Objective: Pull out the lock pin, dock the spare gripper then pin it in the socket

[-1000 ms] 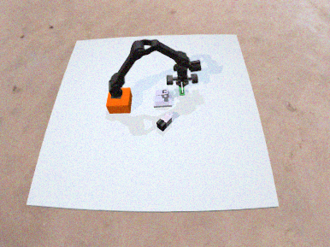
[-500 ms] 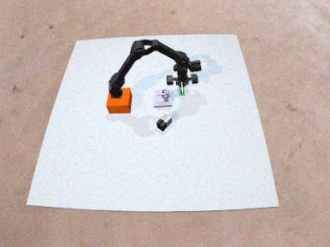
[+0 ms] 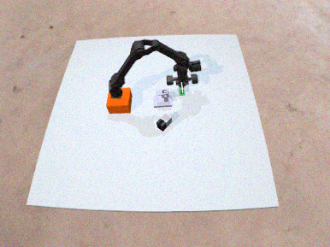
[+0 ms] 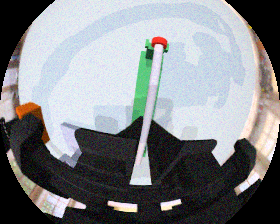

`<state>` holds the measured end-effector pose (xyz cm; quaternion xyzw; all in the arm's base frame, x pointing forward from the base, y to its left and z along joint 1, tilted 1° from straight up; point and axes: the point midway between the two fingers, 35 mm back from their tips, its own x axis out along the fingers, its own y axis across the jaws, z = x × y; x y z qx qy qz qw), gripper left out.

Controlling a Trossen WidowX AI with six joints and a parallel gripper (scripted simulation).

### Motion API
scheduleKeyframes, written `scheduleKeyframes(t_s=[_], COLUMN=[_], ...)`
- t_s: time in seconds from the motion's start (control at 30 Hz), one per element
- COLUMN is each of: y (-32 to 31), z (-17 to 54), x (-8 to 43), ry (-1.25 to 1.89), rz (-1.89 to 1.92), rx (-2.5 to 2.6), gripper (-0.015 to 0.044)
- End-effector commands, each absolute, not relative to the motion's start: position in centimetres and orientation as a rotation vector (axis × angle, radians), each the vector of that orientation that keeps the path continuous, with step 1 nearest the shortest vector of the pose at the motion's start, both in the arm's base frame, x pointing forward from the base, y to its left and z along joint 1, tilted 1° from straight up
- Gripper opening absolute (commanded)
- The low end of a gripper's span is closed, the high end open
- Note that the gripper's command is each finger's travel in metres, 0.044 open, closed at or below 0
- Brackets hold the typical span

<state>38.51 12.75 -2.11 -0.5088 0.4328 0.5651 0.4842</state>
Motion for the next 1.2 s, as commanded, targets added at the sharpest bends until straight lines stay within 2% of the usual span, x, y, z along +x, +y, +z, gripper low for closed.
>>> scheduleKeyframes(t_s=[0.0, 0.5, 1.17], y=[12.7, 12.7, 12.5], z=[-2.1, -0.7, 4.6], x=[38.5, 38.3, 38.0], ry=[1.055, 1.060, 1.071], rz=[1.377, 1.381, 1.387], rx=[-1.239, -1.236, -1.231], gripper=[0.0053, 0.0440, 0.0440])
